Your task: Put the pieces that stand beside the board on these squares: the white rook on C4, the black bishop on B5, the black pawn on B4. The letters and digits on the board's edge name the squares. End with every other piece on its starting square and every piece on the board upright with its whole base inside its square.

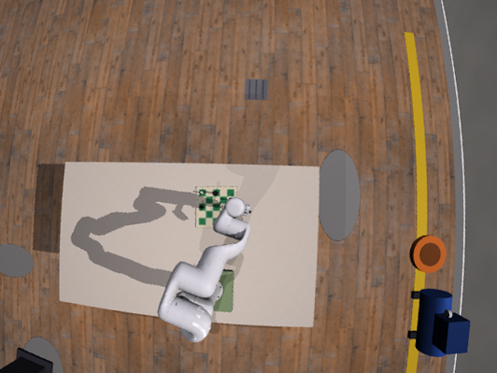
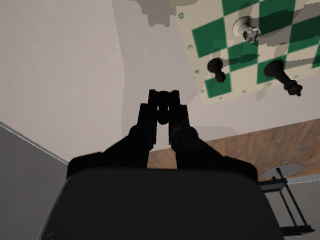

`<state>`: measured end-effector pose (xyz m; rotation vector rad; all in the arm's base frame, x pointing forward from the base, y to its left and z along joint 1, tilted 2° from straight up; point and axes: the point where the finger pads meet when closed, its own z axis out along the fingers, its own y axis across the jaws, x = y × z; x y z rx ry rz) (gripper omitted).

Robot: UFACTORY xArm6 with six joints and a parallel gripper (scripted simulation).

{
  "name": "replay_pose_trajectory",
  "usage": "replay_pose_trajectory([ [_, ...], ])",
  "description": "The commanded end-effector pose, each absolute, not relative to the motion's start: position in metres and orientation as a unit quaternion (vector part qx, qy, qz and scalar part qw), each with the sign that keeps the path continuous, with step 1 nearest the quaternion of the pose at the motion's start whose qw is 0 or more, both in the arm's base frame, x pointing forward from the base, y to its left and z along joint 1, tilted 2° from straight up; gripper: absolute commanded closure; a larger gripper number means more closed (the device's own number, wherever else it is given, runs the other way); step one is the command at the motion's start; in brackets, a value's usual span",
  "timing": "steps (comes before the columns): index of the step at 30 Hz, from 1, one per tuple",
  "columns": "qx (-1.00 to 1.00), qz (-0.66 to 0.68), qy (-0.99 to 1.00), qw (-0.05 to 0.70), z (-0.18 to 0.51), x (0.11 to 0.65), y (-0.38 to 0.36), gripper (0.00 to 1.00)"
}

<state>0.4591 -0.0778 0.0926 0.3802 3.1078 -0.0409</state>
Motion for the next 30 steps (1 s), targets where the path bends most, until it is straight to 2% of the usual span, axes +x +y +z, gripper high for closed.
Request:
replay_pose_trajectory([
  [1,0.121,-0.013,0.992,0.005,0.098,0.459,-0.078,1.00],
  [10,0.119,-0.013,0.993,0.005,0.098,0.460,-0.076,1.00],
  [14,-0.008,-0.014,1.000,0.004,0.100,0.473,-0.014,1.00],
  [19,-0.091,-0.014,0.996,0.003,0.102,0.477,0.029,1.00],
  [30,-0.094,-0.014,0.995,0.003,0.102,0.477,0.030,1.00],
])
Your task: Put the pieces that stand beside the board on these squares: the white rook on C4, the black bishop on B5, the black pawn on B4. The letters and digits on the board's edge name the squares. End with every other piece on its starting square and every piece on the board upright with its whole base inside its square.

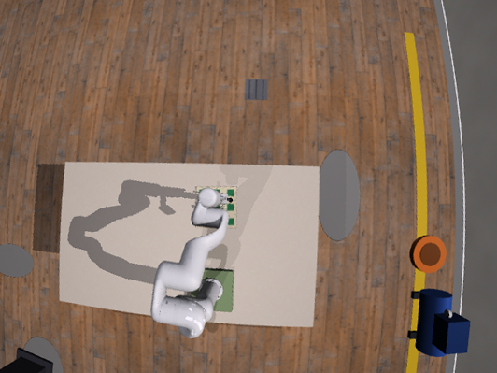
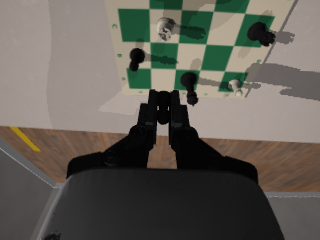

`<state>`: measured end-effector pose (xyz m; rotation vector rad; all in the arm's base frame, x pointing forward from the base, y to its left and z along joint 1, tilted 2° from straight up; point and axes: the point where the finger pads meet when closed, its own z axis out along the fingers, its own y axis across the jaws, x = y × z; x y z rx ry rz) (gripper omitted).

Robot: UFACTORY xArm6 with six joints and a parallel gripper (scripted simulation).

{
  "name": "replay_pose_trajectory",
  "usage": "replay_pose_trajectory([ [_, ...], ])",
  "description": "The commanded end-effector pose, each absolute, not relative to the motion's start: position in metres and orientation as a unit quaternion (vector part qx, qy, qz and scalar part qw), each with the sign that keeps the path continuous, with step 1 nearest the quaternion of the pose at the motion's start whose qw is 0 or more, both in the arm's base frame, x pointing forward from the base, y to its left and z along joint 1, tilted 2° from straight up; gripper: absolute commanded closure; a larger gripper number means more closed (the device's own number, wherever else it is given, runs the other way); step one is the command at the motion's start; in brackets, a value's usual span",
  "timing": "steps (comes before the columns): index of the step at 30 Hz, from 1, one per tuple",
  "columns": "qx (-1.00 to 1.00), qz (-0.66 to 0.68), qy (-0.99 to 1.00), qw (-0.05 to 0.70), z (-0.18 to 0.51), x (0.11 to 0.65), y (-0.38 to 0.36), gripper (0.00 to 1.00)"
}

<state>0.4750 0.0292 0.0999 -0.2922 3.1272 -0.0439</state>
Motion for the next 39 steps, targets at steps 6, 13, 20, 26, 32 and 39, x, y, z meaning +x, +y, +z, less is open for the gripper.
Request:
replay_pose_trajectory([
  [6,-0.094,-0.014,0.995,0.003,0.100,0.477,0.030,1.00],
  [13,-0.094,-0.014,0.995,0.002,0.089,0.477,0.030,1.00],
  [20,-0.094,-0.014,0.995,0.002,0.060,0.477,0.029,1.00],
  [26,-0.094,-0.014,0.995,0.002,0.035,0.478,0.028,1.00],
  [32,-0.094,-0.014,0.995,0.002,0.016,0.478,0.027,1.00],
  [39,-0.094,-0.014,0.995,0.002,0.006,0.478,0.027,1.00],
])
